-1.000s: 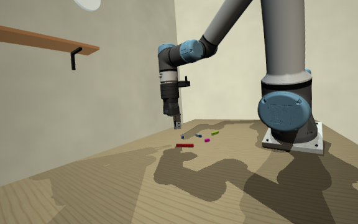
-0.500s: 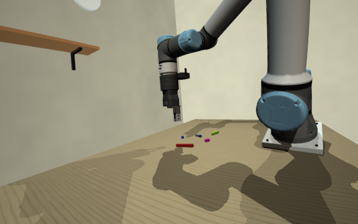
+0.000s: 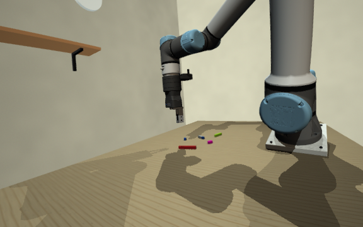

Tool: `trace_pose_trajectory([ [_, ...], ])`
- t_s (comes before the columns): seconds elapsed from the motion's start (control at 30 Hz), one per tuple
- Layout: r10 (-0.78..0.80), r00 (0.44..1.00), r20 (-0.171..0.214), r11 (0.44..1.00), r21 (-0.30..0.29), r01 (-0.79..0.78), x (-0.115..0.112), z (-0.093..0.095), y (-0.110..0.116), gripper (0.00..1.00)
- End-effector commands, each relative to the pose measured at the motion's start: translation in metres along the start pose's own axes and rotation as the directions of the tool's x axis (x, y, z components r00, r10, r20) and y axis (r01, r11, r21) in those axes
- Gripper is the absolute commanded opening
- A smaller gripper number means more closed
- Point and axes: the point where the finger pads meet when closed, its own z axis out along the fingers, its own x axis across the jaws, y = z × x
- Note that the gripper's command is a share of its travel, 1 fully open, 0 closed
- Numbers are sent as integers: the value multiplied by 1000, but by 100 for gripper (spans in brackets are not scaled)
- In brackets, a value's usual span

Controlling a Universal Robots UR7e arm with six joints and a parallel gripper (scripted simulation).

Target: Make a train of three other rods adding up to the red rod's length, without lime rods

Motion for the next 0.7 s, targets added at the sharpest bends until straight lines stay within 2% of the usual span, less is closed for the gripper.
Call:
trace_pose_trajectory([
  [0.0, -39, 999, -3, 999, 1, 39, -2, 1, -5, 24],
  [0.4, -215, 977, -4, 977, 3, 215, -15, 2, -23, 24],
  [0.67, -423, 906, -5, 906, 4, 423, -30, 2, -44, 24],
])
